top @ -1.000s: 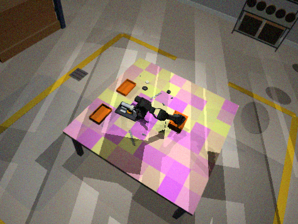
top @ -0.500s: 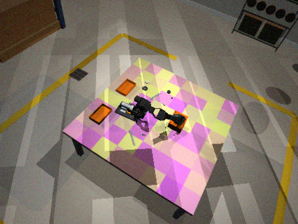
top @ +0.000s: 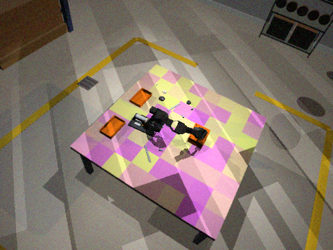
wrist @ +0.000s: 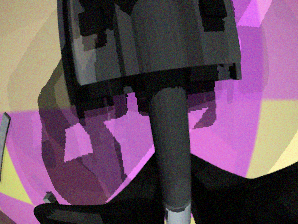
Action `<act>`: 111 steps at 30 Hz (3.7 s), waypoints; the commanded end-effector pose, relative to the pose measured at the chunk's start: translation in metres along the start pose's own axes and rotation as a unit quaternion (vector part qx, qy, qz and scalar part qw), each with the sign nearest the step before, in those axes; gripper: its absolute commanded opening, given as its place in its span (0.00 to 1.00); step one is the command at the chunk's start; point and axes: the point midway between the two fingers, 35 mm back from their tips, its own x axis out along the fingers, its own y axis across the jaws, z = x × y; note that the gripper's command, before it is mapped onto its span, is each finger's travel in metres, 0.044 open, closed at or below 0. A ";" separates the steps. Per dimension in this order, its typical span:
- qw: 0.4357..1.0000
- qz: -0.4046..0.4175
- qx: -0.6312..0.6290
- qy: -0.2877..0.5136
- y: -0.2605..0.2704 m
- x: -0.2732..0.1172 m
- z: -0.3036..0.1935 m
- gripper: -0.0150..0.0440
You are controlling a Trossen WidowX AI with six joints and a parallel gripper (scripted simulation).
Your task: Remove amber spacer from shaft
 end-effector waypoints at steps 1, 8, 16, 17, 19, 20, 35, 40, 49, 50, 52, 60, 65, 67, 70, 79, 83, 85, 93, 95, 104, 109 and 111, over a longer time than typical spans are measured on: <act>1.000 0.000 0.000 -0.002 0.000 -0.001 0.003 0.25; 1.000 0.000 0.000 -0.002 0.001 -0.001 0.005 0.25; 1.000 0.000 0.000 -0.002 0.001 -0.001 0.007 0.25; 1.000 0.000 0.000 -0.002 0.001 -0.001 0.008 0.25; 1.000 0.000 0.000 -0.002 0.001 -0.001 0.008 0.25; 1.000 0.000 0.000 -0.002 0.001 -0.001 0.009 0.25; 1.000 0.000 0.000 -0.002 0.001 -0.001 0.013 0.25; 1.000 0.000 0.000 -0.002 0.001 -0.001 0.014 0.25; 1.000 0.000 0.000 -0.002 0.001 -0.001 0.017 0.25; 1.000 0.000 0.000 -0.002 0.001 -0.001 0.017 0.25; 1.000 0.000 0.000 -0.002 0.001 -0.001 0.018 0.25; 1.000 0.000 0.000 -0.003 0.001 -0.001 0.020 0.25; 1.000 0.000 0.000 -0.003 0.001 -0.001 0.021 0.25; 1.000 0.000 0.000 -0.003 0.001 -0.001 0.022 0.25; 1.000 0.000 0.000 -0.003 0.001 -0.001 0.023 0.25; 1.000 0.000 0.000 -0.003 0.001 -0.001 0.025 0.25; 1.000 0.000 0.000 -0.003 0.001 -0.001 0.027 0.25; 1.000 0.000 0.000 -0.003 0.001 -0.001 0.027 0.25; 1.000 0.000 0.000 -0.003 0.001 -0.001 0.029 0.25; 1.000 0.000 0.000 -0.003 0.001 -0.001 0.030 0.25; 1.000 0.000 0.000 -0.003 0.001 -0.002 0.032 0.25; 1.000 0.000 0.000 -0.003 0.001 -0.002 0.032 0.25; 1.000 0.000 0.002 0.003 0.001 0.000 0.028 0.34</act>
